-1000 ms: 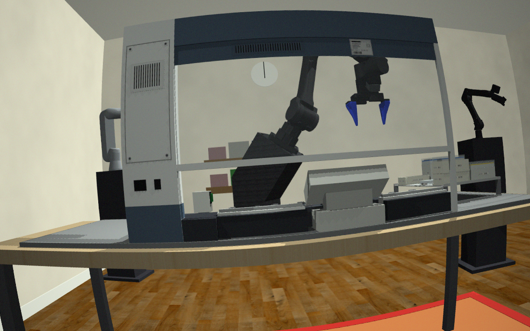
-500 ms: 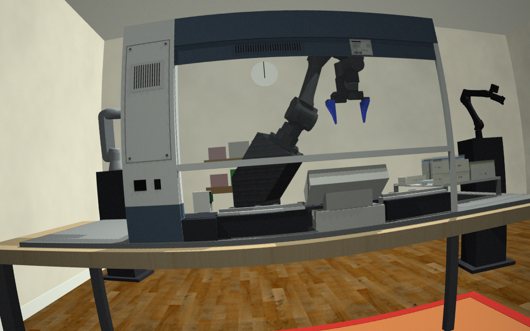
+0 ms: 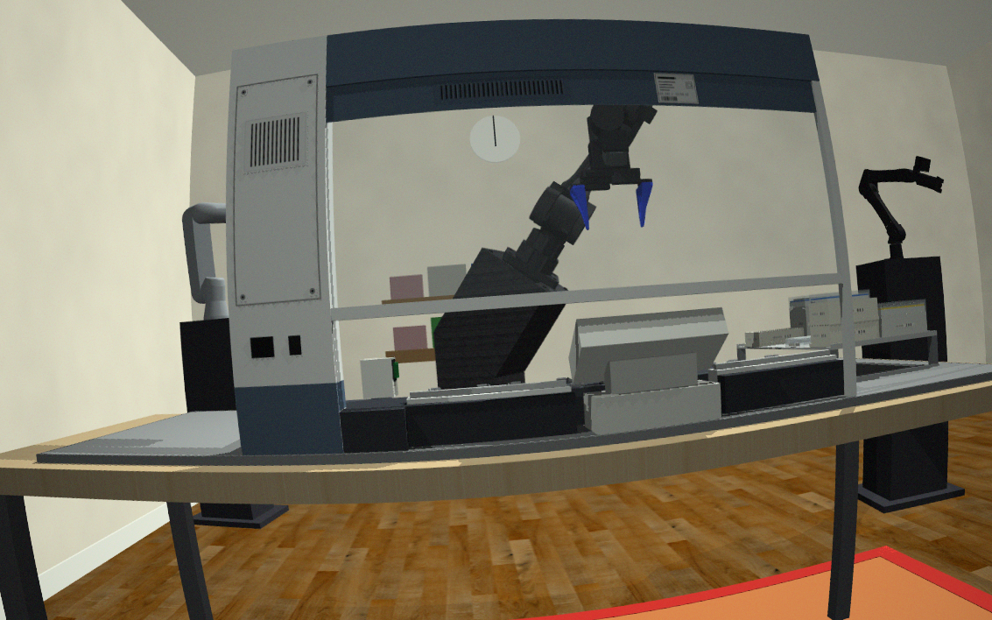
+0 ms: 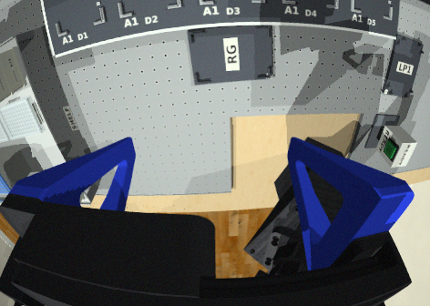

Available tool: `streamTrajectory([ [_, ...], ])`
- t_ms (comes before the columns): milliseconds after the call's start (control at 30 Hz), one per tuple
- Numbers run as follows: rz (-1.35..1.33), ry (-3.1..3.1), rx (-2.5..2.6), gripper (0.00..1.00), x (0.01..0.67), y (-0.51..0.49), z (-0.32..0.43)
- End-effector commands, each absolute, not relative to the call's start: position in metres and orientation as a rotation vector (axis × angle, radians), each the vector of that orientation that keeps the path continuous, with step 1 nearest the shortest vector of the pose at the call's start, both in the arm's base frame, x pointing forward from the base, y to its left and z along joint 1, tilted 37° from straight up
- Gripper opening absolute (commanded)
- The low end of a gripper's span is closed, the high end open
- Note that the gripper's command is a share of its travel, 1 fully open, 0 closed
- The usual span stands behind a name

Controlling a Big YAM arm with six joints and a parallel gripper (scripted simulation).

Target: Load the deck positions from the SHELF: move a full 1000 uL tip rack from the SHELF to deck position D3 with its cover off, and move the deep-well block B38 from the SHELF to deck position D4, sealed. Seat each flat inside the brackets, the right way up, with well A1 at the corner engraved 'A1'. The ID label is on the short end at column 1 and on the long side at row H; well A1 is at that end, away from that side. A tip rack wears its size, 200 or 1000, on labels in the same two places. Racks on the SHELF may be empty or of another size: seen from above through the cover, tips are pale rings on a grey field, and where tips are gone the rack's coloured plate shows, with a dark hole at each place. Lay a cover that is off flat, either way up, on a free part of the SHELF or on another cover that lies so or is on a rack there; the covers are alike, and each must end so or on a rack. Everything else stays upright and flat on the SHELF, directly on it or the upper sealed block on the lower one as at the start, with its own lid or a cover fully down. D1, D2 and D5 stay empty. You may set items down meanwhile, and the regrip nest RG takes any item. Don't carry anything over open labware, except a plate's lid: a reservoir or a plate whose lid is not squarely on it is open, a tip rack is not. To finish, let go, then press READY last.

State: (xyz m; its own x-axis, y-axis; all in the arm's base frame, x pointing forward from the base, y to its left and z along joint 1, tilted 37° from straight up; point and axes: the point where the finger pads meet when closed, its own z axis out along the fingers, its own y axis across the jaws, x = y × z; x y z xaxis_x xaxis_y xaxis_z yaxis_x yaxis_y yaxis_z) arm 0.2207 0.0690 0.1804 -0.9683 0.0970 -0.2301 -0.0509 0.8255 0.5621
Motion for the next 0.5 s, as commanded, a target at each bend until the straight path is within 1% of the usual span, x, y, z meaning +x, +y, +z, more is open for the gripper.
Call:
streamTrajectory([
  [0, 0.852, 2.748, -0.053, 1.00, 0.218, 0.063, 0.178],
  [233, 0.855, 2.746, -0.052, 1.00, 0.208, 0.034, 0.162],
  [400, 0.822, 2.712, -0.110, 1.00, 0.215, 0.036, 0.173],
  [467, 0.832, 2.726, -0.150, 1.00, 0.201, 0.045, 0.168],
])
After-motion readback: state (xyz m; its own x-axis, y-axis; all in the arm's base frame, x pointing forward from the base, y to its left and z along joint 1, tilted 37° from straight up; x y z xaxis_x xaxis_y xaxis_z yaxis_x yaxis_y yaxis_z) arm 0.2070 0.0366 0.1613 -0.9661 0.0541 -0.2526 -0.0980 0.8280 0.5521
